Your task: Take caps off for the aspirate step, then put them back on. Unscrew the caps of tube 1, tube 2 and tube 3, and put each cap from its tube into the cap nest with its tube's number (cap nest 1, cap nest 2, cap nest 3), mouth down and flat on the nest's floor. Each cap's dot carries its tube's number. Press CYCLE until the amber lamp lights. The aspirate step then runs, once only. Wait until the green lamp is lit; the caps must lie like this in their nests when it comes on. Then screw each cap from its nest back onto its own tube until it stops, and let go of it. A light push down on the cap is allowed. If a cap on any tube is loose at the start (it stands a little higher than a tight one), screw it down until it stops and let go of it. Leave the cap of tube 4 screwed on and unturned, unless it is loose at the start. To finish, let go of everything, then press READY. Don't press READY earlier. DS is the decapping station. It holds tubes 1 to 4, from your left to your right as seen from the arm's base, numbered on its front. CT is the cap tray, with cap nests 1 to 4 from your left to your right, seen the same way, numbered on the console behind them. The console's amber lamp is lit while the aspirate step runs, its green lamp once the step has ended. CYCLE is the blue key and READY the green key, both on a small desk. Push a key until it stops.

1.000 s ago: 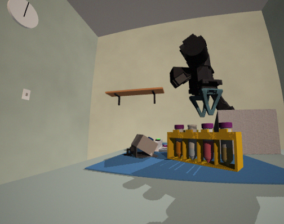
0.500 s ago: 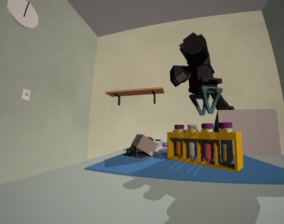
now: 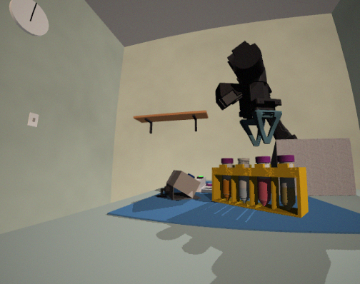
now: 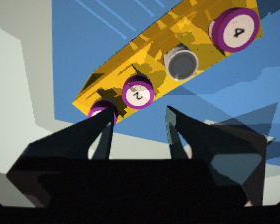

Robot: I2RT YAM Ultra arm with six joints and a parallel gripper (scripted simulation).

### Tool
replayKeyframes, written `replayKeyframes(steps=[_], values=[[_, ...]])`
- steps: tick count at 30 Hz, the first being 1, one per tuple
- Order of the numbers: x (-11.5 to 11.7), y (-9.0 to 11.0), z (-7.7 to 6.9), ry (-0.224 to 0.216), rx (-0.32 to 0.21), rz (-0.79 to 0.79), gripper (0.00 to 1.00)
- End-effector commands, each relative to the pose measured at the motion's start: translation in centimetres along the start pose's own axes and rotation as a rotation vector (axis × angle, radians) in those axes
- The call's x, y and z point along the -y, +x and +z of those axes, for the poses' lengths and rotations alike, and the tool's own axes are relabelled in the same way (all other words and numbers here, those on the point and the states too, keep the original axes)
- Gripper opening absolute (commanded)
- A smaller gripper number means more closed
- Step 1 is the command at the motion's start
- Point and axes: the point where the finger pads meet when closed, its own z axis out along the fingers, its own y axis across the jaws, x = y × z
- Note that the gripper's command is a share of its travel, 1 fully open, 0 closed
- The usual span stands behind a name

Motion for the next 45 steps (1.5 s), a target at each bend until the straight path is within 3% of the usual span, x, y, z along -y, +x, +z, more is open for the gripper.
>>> replayKeyframes(steps=[1, 4, 8, 10, 25, 27, 42, 45], values=[[-0.2, -0.2, -1.0, -0.016, 0.025, 0.001, 0.49], [-0.2, -0.2, -1.0, -0.016, 0.025, 0.001, 0.49], [3.1, -0.6, -1.0, -0.018, 0.022, 0.311, 0.47], [3.1, -0.6, -1.0, -0.018, 0.022, 0.311, 0.47], [15.5, -2.1, -0.8, -0.015, 0.023, 0.311, 0.47], [15.5, -2.1, -0.8, -0.015, 0.023, 0.311, 0.47], [27.9, -3.6, -0.8, -0.012, 0.023, 0.311, 0.47], [28.8, -3.7, -0.7, -0.012, 0.023, 0.311, 0.47]])
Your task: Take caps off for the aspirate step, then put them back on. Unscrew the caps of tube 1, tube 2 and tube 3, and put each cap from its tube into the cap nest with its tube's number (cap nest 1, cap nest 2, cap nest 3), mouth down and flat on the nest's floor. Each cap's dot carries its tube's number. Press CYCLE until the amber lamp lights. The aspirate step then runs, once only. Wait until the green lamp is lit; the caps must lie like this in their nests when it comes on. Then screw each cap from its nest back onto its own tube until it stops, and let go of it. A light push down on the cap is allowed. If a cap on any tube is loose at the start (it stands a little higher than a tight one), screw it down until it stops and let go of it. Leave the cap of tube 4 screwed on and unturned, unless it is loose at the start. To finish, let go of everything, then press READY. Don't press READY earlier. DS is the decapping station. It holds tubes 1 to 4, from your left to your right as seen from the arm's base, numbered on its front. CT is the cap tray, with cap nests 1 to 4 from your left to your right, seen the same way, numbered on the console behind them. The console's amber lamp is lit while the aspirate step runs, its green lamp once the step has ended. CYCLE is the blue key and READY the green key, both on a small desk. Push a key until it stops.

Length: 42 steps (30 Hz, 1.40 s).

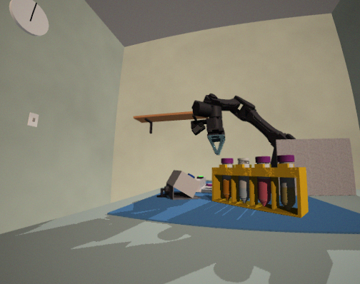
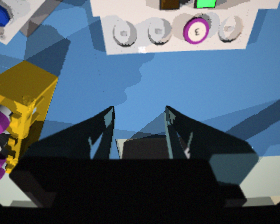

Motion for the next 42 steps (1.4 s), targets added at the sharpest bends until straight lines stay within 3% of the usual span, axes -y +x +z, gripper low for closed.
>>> replayKeyframes(steps=[1, 10, 42], values=[[1.2, -1.0, -1.1, 0.007, 0.042, -0.05, 0.47], [7.9, -4.5, -1.3, 0.008, 0.042, -0.05, 0.47], [7.7, -4.6, -1.6, 0.008, 0.042, -0.05, 0.47]])
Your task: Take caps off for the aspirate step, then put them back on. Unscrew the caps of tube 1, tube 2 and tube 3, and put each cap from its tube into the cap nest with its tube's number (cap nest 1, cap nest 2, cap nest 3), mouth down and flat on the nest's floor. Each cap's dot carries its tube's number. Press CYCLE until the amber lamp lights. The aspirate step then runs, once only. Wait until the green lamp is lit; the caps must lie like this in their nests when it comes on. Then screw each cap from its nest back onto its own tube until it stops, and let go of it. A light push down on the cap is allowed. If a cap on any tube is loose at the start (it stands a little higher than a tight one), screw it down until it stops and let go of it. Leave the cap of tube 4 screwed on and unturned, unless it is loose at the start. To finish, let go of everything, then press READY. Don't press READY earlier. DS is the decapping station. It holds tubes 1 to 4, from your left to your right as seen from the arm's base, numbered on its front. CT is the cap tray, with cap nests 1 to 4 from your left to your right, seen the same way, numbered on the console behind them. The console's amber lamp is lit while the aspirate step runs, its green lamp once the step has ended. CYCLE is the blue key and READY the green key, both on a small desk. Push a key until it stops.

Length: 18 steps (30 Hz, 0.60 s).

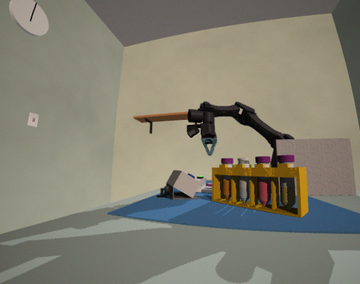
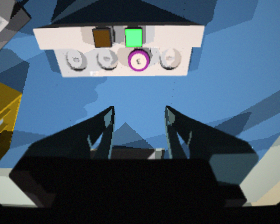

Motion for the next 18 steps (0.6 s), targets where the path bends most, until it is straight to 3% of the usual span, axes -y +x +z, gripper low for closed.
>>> replayKeyframes(steps=[1, 6, 8, 18], values=[[-0.5, -0.4, -0.6, -0.006, 0.032, -0.003, 0.47], [-0.5, -0.5, 1.9, -0.006, 0.032, -0.003, 0.47], [-0.5, -0.5, 1.9, -0.006, 0.032, -0.003, 0.47], [-0.5, -0.6, 6.9, -0.005, 0.032, -0.003, 0.47]])
